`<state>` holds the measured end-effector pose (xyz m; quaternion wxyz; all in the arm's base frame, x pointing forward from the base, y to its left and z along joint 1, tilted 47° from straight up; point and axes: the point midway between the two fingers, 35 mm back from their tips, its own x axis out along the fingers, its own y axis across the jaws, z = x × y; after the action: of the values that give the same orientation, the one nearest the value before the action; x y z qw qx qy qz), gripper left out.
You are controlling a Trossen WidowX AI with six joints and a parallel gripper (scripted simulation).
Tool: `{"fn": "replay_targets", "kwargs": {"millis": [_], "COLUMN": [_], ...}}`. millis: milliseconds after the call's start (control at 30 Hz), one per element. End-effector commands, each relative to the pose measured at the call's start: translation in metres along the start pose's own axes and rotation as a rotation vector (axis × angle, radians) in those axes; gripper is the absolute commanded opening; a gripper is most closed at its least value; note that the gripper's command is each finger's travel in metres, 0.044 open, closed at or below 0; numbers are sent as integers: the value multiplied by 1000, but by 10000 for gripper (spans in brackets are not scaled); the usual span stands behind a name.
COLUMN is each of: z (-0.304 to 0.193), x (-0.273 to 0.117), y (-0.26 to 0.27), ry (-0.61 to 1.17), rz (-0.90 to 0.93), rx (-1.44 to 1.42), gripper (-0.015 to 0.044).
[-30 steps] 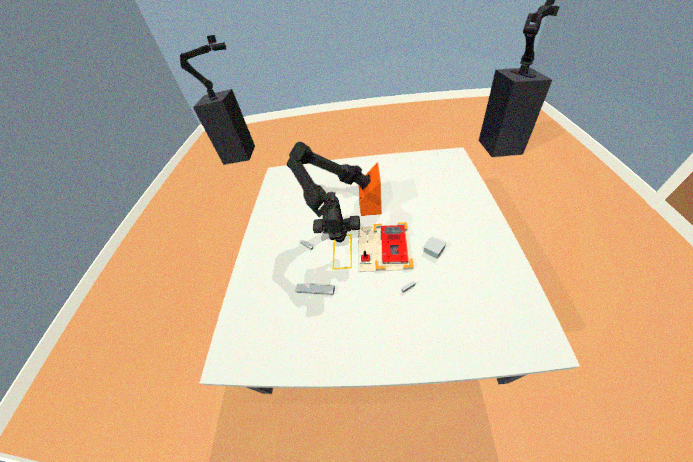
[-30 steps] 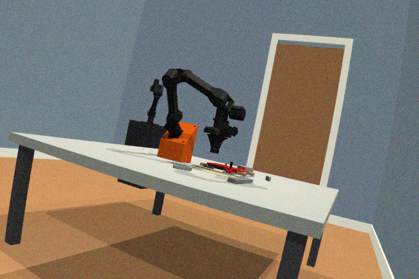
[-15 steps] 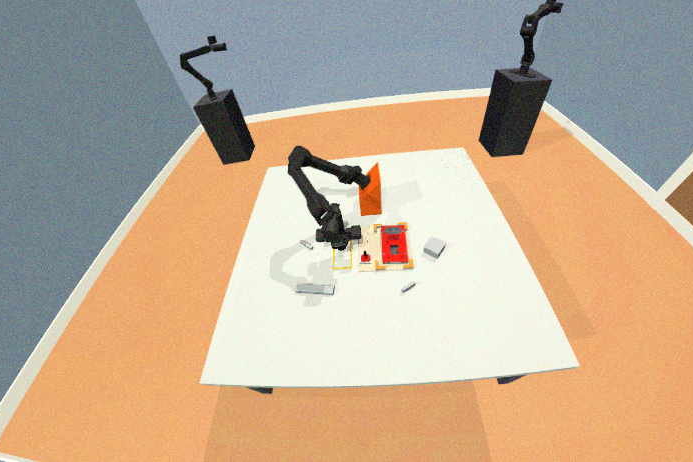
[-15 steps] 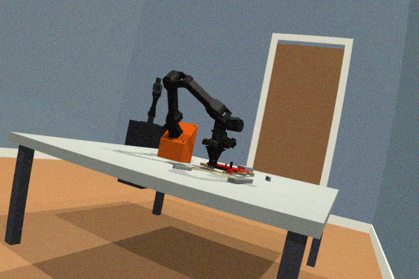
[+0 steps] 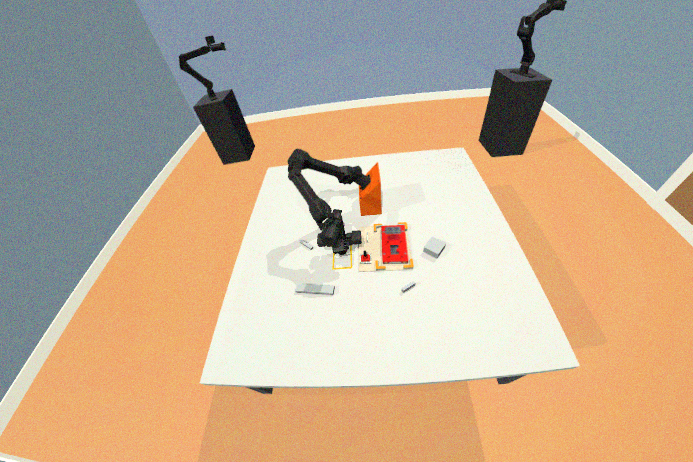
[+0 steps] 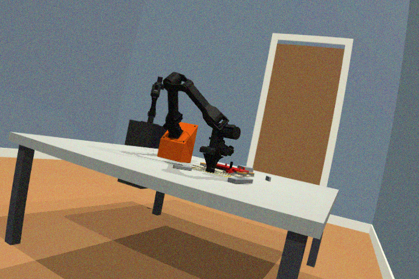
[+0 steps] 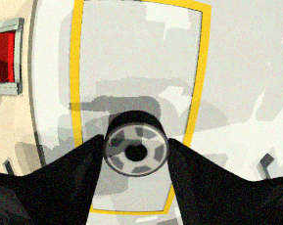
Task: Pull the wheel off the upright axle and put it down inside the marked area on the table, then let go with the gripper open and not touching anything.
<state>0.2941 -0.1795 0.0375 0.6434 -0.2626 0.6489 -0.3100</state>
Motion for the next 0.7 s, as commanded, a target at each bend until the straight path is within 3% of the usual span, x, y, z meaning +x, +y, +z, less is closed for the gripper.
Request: {"fn": "replay_targets", "kwargs": {"millis": [0,267,533,633,667], "z": [0,1,1,1,2], "x": [0,-5,-58,-60,-52], "y": [0,0,0,0,3], "ry": [0,0,4,4,-5], "rz": [0,1,9,8,16], "rx": [1,0,-5,-5,-10], "gripper": [105,300,300,300,326]}}
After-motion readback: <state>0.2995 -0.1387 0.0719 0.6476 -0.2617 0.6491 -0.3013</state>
